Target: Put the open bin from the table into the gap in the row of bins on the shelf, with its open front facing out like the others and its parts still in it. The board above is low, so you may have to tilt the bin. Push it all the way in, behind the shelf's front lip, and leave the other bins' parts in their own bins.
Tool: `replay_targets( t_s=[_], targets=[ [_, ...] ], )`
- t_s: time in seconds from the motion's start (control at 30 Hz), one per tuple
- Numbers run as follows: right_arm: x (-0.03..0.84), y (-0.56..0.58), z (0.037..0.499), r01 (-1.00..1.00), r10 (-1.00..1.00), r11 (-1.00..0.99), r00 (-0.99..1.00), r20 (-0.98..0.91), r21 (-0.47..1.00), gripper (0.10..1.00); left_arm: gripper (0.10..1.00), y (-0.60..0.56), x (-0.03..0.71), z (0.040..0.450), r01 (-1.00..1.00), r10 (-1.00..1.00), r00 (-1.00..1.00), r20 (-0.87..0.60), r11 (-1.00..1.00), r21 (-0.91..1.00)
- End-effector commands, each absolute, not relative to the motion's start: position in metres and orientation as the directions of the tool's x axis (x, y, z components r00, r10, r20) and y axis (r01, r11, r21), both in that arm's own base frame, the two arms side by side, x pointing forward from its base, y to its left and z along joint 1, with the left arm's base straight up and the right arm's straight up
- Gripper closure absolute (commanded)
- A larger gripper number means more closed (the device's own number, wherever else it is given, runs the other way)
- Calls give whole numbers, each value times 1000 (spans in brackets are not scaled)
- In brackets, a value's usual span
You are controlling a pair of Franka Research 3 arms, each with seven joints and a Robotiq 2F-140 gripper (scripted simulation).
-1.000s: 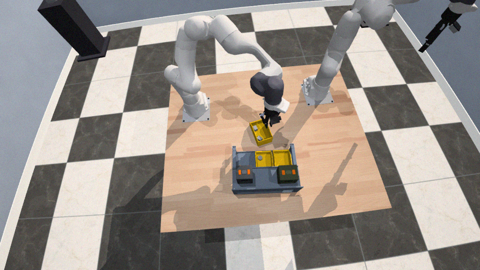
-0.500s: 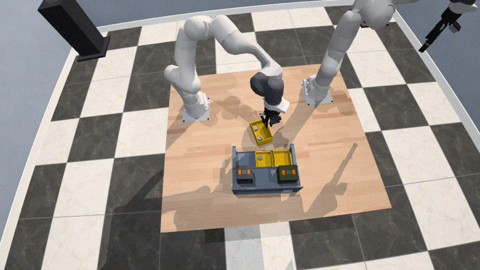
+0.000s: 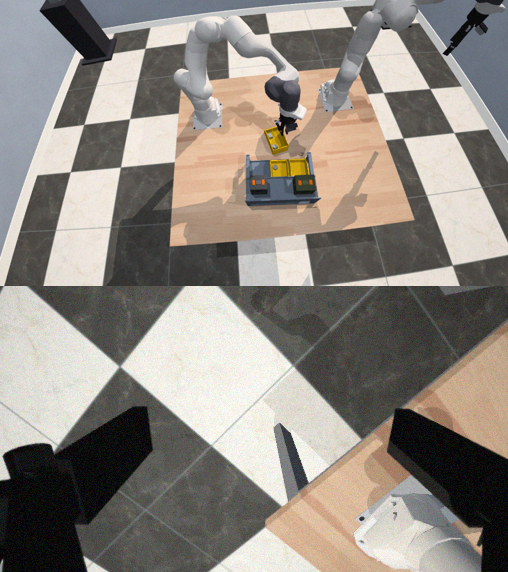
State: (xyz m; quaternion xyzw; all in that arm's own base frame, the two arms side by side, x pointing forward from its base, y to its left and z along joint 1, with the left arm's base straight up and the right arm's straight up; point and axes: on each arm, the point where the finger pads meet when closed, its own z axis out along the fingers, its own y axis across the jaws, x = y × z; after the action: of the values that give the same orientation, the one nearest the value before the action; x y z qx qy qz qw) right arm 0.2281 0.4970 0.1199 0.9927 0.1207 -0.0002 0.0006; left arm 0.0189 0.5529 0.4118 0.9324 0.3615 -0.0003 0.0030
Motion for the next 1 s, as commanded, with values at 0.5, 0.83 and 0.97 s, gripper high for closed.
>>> replay_targets(
  t_s=[0.5, 0.83, 0.97],
  targets=[
    [229, 497, 118, 242, 242, -970, 970, 0, 0, 861, 98, 553, 19, 412, 674, 674, 739, -3, -739, 5],
    [229, 497, 112, 242, 242, -970, 970, 0, 0, 861, 98, 553, 19, 412, 674, 674, 739, -3, -739, 5],
    [229, 497, 107, 242, 242, -970, 970, 0, 0, 861, 98, 553, 19, 412, 674, 674, 739, -3, -739, 5]
  ],
)
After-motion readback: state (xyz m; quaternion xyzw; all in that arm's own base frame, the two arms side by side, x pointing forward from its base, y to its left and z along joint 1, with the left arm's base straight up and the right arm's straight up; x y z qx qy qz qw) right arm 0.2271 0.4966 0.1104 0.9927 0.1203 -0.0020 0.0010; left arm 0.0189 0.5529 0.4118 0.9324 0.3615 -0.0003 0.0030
